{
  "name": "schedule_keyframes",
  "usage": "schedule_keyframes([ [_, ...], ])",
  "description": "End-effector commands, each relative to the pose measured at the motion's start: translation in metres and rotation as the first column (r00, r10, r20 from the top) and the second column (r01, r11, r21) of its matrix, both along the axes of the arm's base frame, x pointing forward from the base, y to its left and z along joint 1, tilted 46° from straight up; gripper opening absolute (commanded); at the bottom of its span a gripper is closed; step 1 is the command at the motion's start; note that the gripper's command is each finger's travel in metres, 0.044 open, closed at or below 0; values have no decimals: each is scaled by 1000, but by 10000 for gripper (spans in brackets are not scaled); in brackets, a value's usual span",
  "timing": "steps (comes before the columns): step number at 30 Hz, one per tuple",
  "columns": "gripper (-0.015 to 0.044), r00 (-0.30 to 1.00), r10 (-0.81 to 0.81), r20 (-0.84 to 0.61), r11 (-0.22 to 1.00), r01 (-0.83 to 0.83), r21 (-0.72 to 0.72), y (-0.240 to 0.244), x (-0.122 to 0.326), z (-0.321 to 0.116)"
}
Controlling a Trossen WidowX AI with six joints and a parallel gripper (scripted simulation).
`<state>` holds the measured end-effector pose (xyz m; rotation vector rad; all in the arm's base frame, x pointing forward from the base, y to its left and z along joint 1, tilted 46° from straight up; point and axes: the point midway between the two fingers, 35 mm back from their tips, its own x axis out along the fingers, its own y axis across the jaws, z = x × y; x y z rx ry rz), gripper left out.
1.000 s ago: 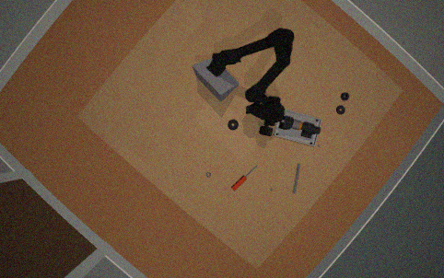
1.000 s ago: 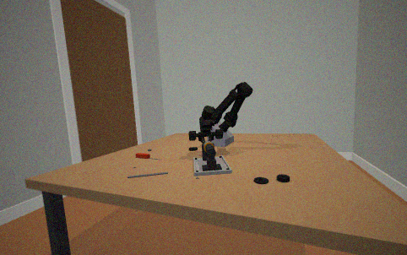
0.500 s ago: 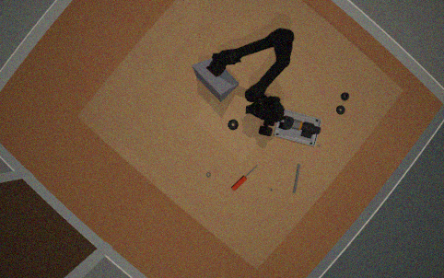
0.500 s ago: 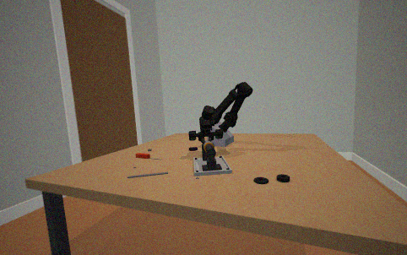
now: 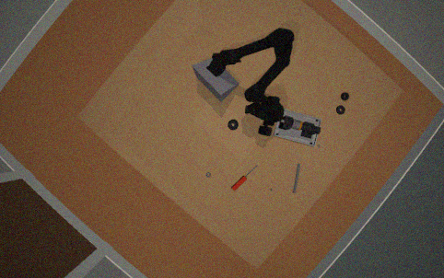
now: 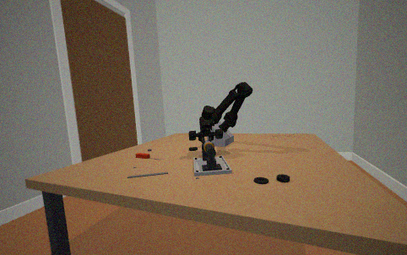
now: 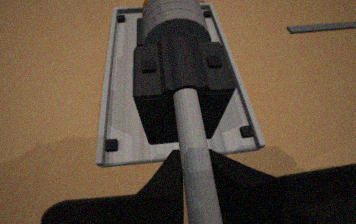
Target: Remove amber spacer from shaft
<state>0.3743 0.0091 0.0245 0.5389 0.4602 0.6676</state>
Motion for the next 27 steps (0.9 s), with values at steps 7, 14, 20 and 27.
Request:
schedule_keyframes([
  [7, 0, 1000, 3, 4, 1000, -3, -2, -1, -2, -1],
  [14, 0, 1000, 3, 3, 1000, -3, -2, -1, -3, -1],
  [20, 0, 1000, 3, 3, 1000, -3, -2, -1, -3, -1],
  [27, 0, 1000, 3, 3, 1000, -3, -2, -1, -4, -2],
])
